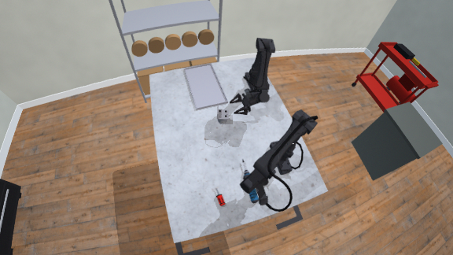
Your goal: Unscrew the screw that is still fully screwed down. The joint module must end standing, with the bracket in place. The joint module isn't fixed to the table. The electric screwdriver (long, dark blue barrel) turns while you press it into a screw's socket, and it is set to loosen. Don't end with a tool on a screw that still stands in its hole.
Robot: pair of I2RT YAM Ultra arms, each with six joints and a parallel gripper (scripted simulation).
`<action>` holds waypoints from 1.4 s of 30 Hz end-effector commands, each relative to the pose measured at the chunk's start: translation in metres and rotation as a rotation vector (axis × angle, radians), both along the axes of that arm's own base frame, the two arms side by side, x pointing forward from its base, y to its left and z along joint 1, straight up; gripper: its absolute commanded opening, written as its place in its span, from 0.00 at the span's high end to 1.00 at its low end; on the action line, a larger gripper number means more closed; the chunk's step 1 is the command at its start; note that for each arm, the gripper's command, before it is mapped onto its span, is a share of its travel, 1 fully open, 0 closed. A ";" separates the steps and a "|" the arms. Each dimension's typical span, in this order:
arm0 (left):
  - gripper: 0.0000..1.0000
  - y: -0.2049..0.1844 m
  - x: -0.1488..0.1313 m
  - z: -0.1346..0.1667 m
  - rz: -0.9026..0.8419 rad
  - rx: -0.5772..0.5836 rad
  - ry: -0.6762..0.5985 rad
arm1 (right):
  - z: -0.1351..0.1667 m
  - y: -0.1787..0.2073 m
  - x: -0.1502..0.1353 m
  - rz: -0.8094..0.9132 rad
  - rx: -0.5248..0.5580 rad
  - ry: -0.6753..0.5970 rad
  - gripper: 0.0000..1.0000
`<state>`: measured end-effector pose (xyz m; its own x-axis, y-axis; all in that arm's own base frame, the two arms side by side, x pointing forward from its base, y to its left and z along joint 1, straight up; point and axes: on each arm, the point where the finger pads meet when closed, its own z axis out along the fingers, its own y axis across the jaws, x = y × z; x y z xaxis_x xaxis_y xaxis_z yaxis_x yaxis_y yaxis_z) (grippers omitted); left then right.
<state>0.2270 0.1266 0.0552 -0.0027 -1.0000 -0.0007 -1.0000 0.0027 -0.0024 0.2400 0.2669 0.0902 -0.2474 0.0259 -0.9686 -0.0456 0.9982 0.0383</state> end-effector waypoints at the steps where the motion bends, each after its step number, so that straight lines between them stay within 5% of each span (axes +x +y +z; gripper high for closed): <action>1: 0.35 0.001 0.001 0.003 -0.002 0.003 -0.004 | 0.019 0.001 0.003 -0.023 0.003 -0.007 0.14; 42: 0.35 0.001 0.001 0.003 -0.002 0.003 -0.004 | 0.079 0.000 0.003 -0.023 -0.025 0.000 0.14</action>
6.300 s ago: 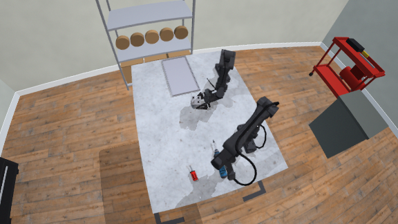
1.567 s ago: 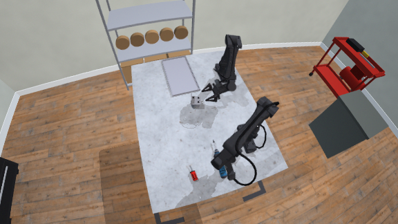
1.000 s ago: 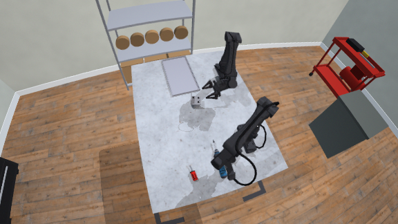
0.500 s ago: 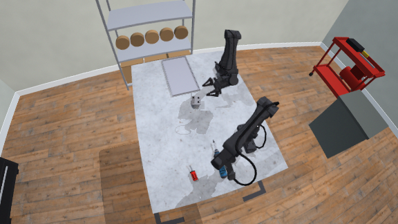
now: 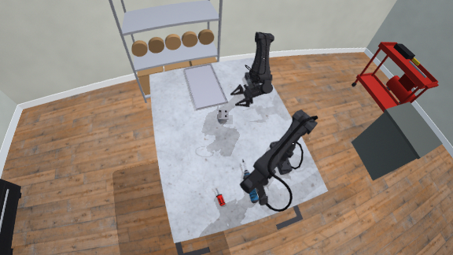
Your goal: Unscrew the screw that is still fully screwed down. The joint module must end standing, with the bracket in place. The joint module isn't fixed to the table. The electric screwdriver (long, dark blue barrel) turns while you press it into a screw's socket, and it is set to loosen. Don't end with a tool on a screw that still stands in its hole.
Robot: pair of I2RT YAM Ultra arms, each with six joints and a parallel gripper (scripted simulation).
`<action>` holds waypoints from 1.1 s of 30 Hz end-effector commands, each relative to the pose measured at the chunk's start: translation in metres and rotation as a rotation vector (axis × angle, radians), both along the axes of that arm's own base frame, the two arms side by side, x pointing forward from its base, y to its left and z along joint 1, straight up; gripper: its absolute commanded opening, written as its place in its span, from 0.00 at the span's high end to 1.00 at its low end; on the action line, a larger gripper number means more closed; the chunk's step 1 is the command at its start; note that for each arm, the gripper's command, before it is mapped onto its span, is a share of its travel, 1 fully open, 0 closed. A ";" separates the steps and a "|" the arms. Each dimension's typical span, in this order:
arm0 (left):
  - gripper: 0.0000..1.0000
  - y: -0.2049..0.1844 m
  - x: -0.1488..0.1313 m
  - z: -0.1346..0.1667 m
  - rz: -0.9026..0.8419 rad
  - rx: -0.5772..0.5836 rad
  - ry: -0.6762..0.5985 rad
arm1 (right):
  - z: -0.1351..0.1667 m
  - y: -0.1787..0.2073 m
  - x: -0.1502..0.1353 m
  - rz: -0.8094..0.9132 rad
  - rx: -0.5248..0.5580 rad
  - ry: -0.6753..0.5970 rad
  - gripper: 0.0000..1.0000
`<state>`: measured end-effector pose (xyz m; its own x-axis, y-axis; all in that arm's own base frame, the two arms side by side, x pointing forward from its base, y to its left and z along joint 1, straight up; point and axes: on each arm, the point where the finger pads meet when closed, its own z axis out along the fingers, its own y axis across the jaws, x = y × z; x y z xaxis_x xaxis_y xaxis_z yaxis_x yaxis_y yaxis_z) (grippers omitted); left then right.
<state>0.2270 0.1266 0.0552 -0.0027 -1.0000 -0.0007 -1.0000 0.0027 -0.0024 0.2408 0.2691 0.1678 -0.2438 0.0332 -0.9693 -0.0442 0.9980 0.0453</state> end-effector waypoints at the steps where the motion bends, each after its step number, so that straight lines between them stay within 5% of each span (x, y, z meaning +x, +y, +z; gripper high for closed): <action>1: 0.35 0.001 0.001 0.003 -0.002 0.003 -0.004 | 0.002 -0.002 0.002 -0.021 -0.032 0.004 0.14; 13: 0.35 0.001 0.001 0.003 -0.002 0.003 -0.004 | 0.021 -0.004 0.002 -0.022 -0.003 -0.004 0.14; 33: 0.35 0.001 0.001 0.003 -0.002 0.003 -0.004 | -0.004 0.004 0.028 0.087 -0.121 0.139 0.14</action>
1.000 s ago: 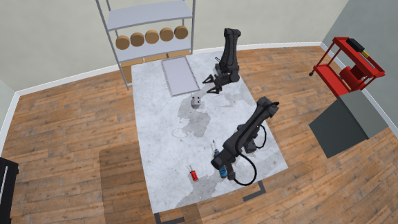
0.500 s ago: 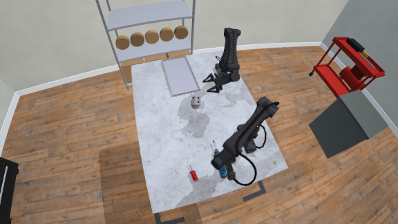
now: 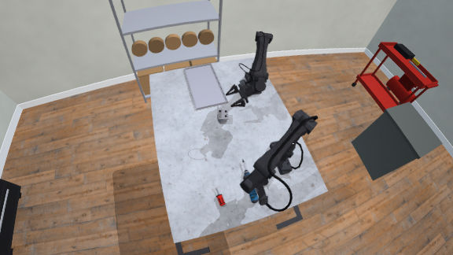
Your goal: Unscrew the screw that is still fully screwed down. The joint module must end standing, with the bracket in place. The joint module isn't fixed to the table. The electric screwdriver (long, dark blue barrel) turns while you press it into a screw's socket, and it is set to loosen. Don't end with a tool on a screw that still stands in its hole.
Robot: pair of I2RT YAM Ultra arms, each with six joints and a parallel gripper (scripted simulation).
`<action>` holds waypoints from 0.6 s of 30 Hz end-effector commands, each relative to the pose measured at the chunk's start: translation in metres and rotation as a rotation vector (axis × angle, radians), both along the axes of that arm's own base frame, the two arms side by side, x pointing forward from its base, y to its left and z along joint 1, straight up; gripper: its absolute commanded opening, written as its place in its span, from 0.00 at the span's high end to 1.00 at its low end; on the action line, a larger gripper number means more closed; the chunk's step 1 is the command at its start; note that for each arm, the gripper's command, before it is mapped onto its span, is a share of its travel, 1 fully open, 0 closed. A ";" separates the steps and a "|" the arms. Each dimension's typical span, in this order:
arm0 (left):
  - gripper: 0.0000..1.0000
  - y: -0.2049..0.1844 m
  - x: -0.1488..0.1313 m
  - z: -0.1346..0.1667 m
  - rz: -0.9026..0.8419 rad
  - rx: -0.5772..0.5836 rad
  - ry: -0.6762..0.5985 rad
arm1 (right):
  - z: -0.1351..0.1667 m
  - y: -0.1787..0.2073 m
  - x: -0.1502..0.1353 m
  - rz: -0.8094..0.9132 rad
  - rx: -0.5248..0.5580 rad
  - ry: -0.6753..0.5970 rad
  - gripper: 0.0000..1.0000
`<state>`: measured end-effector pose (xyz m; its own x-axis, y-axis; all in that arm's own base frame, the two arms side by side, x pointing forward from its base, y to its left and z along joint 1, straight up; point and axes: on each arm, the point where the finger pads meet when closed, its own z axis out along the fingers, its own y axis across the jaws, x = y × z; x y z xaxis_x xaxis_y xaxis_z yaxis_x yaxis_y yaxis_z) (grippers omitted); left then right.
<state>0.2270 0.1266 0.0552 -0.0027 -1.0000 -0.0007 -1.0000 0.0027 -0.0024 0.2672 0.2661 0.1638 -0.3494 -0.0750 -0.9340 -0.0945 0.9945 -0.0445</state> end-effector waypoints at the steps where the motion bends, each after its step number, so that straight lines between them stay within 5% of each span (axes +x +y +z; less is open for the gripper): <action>1: 0.35 0.001 0.001 0.003 -0.002 0.003 -0.004 | 0.000 0.007 0.002 0.036 -0.022 0.029 0.14; 18: 0.35 0.001 0.001 0.003 -0.002 0.003 -0.004 | -0.008 0.007 0.022 0.143 -0.085 0.141 0.14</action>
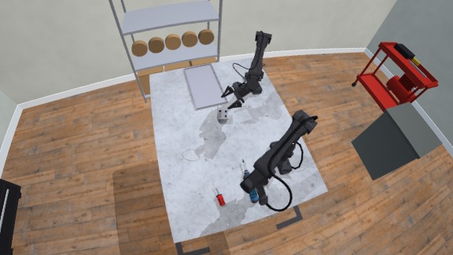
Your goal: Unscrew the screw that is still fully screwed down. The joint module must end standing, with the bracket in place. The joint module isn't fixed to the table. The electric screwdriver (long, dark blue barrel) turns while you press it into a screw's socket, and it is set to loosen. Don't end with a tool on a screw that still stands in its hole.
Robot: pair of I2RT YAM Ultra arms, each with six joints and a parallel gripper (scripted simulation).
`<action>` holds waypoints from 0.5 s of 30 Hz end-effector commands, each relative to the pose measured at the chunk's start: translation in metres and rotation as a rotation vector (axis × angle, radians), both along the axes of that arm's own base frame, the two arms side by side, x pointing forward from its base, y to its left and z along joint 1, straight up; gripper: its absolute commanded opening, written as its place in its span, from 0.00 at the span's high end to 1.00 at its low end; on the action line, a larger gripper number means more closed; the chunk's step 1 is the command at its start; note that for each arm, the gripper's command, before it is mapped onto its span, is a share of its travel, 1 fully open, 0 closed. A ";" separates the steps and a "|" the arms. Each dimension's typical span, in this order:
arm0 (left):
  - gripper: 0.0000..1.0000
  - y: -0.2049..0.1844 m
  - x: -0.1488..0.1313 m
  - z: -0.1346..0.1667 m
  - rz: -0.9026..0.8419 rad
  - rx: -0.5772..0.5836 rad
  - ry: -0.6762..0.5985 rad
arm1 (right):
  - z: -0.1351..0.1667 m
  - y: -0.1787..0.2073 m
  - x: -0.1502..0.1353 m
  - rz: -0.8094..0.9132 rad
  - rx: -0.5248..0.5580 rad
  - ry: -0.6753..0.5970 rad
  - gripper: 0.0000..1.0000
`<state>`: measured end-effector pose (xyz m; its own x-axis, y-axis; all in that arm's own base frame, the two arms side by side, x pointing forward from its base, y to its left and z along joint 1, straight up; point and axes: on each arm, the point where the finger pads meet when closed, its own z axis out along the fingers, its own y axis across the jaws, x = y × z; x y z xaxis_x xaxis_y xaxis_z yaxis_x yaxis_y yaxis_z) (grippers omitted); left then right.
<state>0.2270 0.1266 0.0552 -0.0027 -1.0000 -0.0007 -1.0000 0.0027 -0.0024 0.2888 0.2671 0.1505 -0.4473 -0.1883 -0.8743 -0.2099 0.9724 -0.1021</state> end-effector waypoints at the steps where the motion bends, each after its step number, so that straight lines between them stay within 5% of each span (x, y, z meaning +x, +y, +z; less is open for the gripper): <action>1: 0.35 0.001 0.001 0.003 -0.002 0.003 -0.004 | 0.005 0.006 0.001 0.034 -0.007 0.019 0.14; 15: 0.35 0.001 0.001 0.003 -0.002 0.003 -0.004 | -0.006 0.004 0.018 0.153 -0.057 0.125 0.14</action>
